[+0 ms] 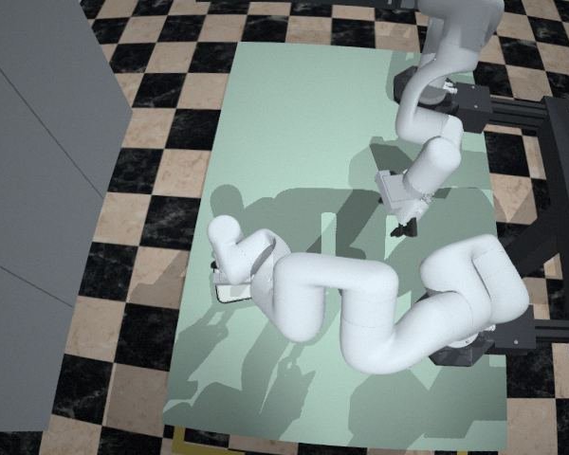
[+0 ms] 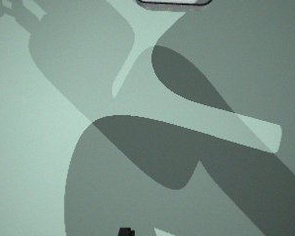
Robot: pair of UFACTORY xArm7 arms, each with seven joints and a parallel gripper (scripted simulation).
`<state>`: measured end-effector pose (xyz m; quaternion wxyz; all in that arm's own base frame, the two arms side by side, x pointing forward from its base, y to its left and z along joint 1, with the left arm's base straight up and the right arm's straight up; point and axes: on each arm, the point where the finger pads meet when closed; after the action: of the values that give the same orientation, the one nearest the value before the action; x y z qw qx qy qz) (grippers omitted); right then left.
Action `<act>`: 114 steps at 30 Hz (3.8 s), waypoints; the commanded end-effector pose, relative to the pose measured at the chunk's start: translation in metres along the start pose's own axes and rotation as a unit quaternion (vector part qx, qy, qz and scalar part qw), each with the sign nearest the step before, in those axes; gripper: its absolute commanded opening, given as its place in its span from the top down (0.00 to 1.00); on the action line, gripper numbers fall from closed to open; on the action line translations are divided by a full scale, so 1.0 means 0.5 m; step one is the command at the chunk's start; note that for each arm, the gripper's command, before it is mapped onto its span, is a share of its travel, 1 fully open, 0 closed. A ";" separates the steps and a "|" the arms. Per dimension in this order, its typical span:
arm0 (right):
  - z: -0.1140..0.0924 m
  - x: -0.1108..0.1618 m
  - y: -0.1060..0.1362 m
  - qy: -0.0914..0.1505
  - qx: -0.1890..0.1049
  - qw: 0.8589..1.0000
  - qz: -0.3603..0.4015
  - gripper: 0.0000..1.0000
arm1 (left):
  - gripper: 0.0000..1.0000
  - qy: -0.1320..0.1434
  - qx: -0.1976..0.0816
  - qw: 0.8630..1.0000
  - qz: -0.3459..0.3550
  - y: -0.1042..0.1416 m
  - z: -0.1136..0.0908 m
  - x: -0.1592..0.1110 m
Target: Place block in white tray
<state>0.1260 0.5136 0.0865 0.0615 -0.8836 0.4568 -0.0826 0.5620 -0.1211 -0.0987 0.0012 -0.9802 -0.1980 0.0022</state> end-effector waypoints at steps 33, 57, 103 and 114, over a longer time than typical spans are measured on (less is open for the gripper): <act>-0.005 -0.002 -0.004 -0.002 0.002 1.000 0.001 0.00 | 0.48 0.002 -0.002 1.000 0.000 0.001 -0.134 0.002; -0.005 -0.002 -0.004 -0.002 0.002 1.000 0.001 0.00 | 0.48 0.002 -0.003 1.000 0.000 -0.215 -0.430 -0.184; -0.005 -0.002 -0.004 -0.002 0.002 1.000 0.001 0.00 | 0.48 0.007 0.001 1.000 -0.002 -0.416 -0.691 -0.351; -0.005 -0.002 -0.004 -0.002 0.002 1.000 0.001 0.00 | 0.48 0.007 0.001 1.000 -0.002 -0.416 -0.691 -0.351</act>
<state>0.1260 0.5136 0.0865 0.0615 -0.8836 0.4568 -0.0826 0.3203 0.0018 0.2470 0.0040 -0.9798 -0.2000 -0.0027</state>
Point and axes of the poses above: on each arm, the point where the finger pads meet when closed, its own z axis out along the fingers, its own x axis across the jaws, y = z × x, and after that the axes turned 14 degrees about -z, right-handed
